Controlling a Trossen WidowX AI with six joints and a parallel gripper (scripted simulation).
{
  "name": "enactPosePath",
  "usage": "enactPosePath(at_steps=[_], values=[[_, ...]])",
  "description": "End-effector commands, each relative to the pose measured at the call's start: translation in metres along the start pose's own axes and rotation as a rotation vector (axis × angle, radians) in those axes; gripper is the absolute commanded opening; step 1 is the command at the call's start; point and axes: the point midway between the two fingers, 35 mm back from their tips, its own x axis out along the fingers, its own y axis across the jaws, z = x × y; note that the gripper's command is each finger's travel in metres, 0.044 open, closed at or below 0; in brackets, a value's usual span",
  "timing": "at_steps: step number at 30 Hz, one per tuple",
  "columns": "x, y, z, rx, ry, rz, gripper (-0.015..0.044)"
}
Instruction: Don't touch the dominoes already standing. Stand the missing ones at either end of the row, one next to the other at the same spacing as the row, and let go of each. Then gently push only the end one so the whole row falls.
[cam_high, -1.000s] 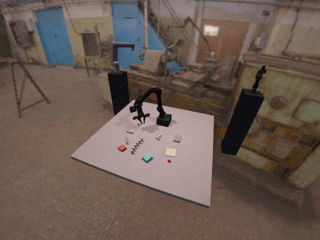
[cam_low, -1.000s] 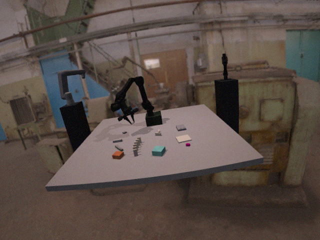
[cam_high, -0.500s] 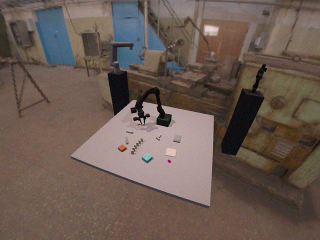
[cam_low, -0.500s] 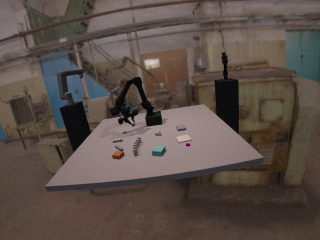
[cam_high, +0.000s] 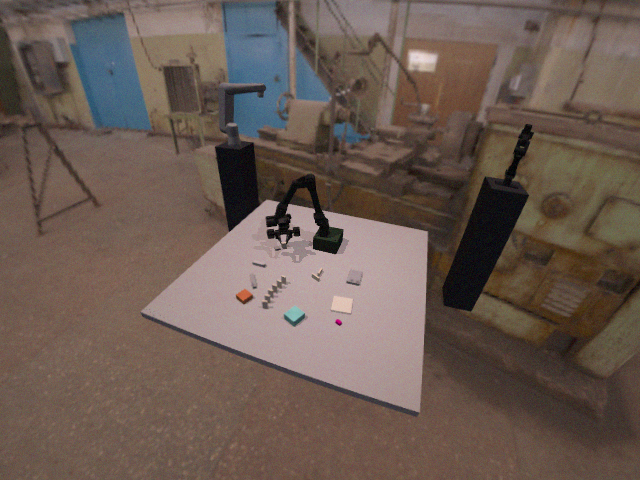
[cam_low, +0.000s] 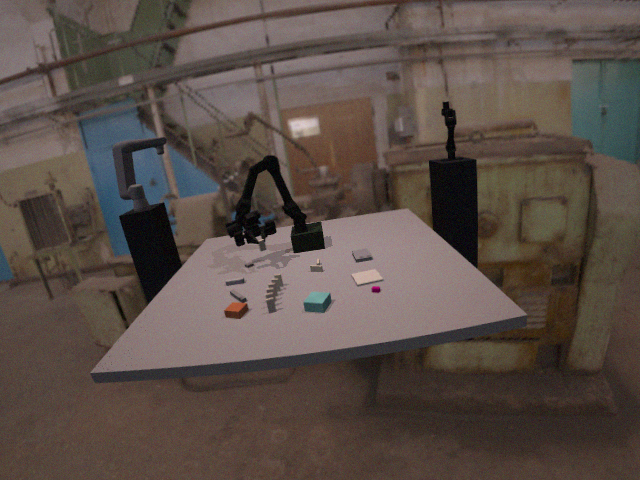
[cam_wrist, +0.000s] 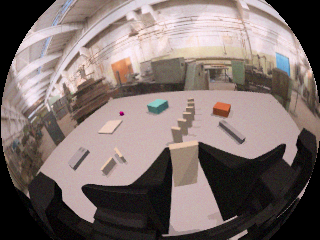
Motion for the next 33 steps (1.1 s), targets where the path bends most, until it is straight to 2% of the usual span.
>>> enactPosePath(at_steps=[1,5,26,33], values=[[-0.009,0.0,0.003,-0.037,-0.117,-0.061,0.0107],[-0.015,0.0,0.005,-0.058,-0.183,-0.099,0.0107],[-0.015,0.0,0.005,-0.058,-0.183,-0.099,0.0107],[-0.008,-0.006,-0.017,-0.058,-0.181,-0.098,0.0107]])
